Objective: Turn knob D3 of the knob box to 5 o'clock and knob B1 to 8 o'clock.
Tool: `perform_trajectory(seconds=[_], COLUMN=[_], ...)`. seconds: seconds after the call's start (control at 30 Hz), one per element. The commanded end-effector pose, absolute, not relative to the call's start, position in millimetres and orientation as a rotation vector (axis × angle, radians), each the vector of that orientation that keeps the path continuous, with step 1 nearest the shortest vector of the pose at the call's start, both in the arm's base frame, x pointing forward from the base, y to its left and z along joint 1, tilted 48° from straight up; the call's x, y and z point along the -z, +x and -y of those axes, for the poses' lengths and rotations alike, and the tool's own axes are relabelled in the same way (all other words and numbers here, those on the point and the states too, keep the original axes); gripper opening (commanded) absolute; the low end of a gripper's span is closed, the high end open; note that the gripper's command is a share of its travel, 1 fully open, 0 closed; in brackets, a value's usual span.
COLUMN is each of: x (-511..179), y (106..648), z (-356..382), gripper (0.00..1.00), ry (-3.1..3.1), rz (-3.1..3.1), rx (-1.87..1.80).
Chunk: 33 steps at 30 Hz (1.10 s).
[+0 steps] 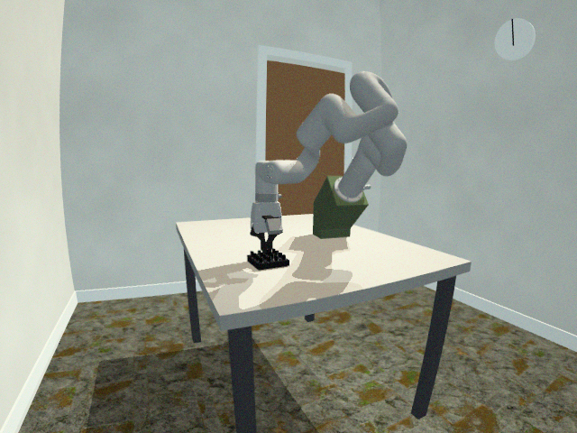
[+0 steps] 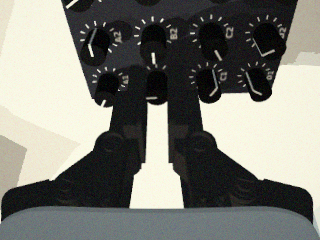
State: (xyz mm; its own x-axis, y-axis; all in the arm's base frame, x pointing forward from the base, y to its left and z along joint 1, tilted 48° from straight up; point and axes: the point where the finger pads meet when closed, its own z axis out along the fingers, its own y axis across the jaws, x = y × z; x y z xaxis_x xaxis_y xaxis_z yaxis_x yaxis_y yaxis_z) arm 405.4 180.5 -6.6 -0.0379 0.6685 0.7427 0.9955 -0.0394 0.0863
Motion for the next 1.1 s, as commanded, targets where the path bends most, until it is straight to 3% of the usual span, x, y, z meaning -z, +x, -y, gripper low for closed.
perform_trajectory(seconds=[0.0,1.07], x=[6.1,6.1], y=[406.2,406.2], z=[-179.9,-179.9], gripper=[0.08,0.08], ry=[-1.754,-1.653], rz=[1.752,1.885], rx=[0.875,0.930])
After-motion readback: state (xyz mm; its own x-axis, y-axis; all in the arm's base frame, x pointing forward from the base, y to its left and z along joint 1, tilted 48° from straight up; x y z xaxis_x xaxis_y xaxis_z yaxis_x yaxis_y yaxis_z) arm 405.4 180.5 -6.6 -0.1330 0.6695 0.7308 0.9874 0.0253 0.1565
